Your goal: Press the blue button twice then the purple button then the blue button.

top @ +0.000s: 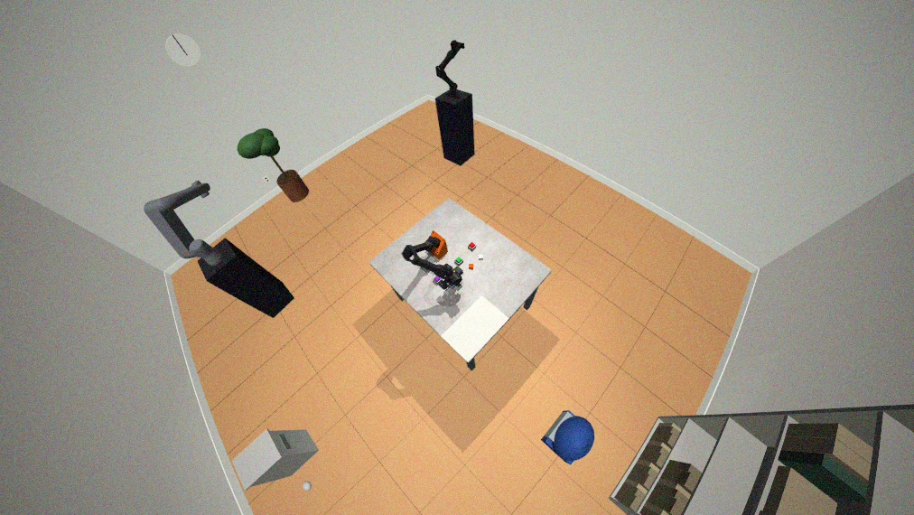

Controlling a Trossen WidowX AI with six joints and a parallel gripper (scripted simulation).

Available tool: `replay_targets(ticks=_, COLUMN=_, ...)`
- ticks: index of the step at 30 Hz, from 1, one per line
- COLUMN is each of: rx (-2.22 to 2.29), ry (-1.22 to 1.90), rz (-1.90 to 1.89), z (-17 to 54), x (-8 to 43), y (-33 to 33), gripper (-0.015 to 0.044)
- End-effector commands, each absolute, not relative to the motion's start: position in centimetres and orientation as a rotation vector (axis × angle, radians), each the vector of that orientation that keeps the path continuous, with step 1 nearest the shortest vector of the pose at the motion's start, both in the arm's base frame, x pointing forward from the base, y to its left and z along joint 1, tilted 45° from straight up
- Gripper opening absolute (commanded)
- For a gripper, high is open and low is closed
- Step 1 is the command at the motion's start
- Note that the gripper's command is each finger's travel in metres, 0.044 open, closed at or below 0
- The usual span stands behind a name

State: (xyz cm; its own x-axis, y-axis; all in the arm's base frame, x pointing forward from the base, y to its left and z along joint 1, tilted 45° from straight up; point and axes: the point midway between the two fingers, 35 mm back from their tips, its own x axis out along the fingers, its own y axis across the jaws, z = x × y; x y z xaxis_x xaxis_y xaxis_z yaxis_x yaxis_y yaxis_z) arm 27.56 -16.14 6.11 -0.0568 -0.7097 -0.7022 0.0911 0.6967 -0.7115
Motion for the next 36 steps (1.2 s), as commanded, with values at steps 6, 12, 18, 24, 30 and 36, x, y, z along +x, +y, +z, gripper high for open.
replay_targets(ticks=6, rx=-0.537, ry=1.499, rz=-0.705, z=7.7, x=27.7, y=-14.5, gripper=0.0020)
replay_targets(ticks=12, rx=-0.537, ry=1.500, rz=-0.702, z=8.3, x=27.9, y=-13.5, gripper=0.0046)
replay_targets(ticks=18, rx=-0.495, ry=1.499, rz=-0.630, z=3.1, x=31.7, y=-5.0, gripper=0.0204)
replay_targets(ticks=24, rx=-0.483, ry=1.515, rz=-0.615, z=-2.6, x=31.8, y=4.1, gripper=0.0361)
replay_targets(ticks=30, rx=-0.505, ry=1.515, rz=-0.658, z=-8.5, x=28.4, y=12.1, gripper=0.0400)
replay_targets(ticks=36, rx=-0.523, ry=1.503, rz=-0.690, z=-10.8, x=26.1, y=14.7, gripper=0.0400)
